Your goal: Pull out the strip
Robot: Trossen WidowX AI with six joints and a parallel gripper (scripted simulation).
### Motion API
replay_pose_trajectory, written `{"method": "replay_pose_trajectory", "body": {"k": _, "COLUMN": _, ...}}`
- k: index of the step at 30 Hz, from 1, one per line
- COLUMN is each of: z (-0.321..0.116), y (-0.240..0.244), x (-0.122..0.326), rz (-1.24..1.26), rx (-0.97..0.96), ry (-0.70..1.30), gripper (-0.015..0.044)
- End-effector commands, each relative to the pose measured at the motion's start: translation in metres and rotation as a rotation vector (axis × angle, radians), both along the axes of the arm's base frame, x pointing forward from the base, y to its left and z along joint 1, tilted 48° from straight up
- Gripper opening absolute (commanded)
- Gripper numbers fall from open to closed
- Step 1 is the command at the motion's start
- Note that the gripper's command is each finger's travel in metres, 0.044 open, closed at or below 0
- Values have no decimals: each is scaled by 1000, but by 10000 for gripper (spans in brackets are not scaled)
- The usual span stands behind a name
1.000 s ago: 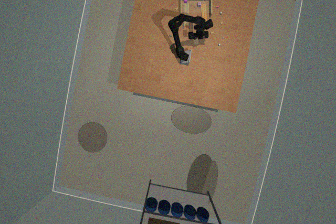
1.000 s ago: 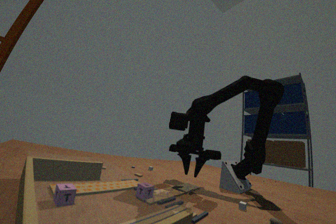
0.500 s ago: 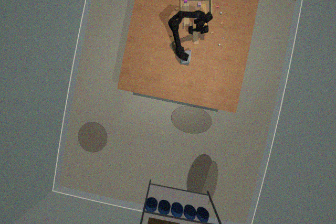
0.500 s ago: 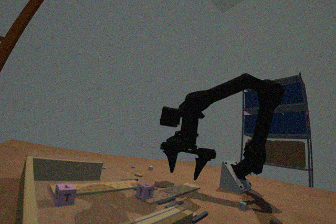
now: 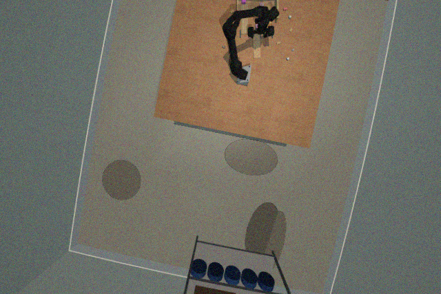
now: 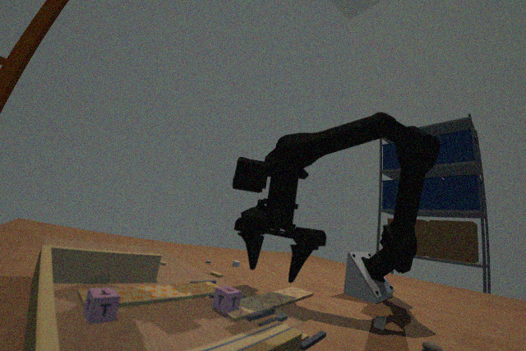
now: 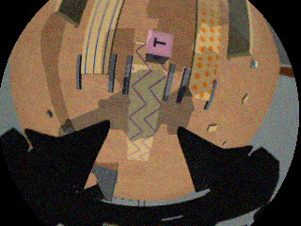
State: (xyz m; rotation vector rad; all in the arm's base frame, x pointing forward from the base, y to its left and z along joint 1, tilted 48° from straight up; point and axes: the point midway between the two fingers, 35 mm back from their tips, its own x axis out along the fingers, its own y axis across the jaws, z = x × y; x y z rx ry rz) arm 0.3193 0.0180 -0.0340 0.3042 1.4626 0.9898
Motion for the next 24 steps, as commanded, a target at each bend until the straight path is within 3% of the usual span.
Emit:
{"method": "replay_pose_trajectory", "body": {"k": 1, "z": 3, "y": 3, "x": 15, "rz": -5, "rx": 1, "ry": -1, "gripper": 440}}
{"method": "replay_pose_trajectory", "body": {"k": 24, "z": 20, "y": 23, "x": 90, "rz": -5, "rx": 2, "ry": -5, "gripper": 440}}
